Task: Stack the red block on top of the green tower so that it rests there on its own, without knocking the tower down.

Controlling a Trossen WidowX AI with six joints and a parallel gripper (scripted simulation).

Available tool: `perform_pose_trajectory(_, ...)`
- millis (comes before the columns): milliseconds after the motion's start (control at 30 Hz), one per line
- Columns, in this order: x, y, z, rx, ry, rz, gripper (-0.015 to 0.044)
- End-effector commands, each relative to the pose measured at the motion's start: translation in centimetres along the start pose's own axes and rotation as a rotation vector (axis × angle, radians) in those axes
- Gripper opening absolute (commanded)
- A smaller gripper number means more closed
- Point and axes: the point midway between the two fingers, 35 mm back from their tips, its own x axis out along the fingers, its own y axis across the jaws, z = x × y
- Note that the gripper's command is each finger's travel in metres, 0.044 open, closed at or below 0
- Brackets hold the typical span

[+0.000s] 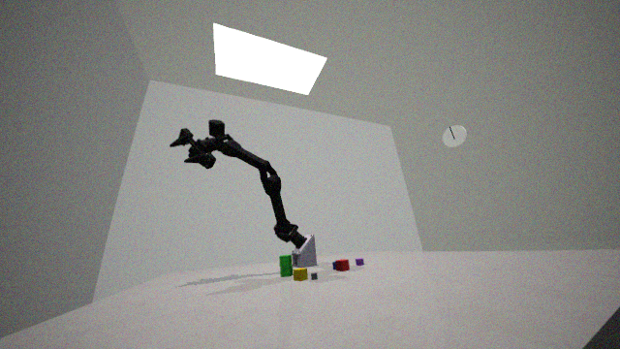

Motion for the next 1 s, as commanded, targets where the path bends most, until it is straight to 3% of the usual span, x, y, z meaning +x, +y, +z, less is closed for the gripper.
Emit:
perform_pose_trajectory(0,0.0,0.0,0.0,0.001,0.001,0.001,0.0426)
perform_pose_trajectory(500,0.2,1.7,7.0,0.112,0.141,0.121,0.044)
perform_pose_trajectory(967,5.9,-0.8,13.2,0.234,0.212,0.113,0.044)
